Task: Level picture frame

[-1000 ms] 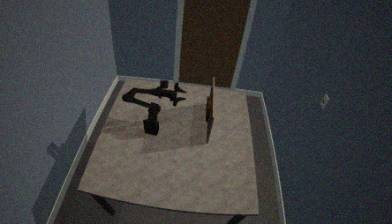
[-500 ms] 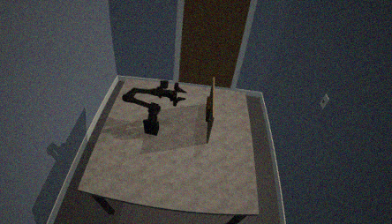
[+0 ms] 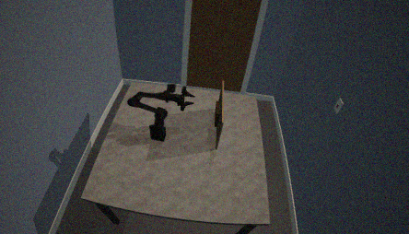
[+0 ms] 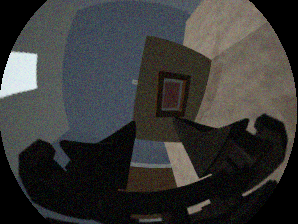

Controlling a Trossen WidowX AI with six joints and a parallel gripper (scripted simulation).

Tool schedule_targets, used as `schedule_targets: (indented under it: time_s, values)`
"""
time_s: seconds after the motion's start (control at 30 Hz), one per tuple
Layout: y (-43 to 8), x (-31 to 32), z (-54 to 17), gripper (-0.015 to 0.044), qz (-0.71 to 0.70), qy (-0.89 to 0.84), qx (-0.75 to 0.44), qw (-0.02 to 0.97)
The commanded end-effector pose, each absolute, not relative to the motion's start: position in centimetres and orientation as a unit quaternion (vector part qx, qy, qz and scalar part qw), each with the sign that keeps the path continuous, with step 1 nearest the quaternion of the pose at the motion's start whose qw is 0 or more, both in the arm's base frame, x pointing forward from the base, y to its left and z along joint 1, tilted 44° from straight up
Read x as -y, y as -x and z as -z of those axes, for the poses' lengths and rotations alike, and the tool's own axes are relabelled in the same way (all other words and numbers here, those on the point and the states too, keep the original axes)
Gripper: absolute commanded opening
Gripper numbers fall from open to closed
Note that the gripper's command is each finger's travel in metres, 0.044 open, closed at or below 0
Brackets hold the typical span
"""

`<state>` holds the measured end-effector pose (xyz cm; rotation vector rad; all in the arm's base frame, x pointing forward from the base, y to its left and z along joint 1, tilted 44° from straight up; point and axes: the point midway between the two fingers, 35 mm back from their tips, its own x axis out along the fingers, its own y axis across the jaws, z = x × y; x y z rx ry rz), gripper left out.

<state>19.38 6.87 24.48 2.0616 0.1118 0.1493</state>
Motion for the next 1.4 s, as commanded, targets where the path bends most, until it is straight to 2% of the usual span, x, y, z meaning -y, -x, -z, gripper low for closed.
schedule_targets:
  time_s: [0.0, 1.1, 1.37]
  values:
    - [-19.4, -6.8, -24.5, 0.026, -0.061, -0.855, -0.045, 0.512]
    - [-19.5, -6.9, -24.4, 0.026, -0.062, -0.857, -0.046, 0.51]
    - [-23.6, -9.0, -22.3, 0.026, -0.06, -0.879, -0.047, 0.471]
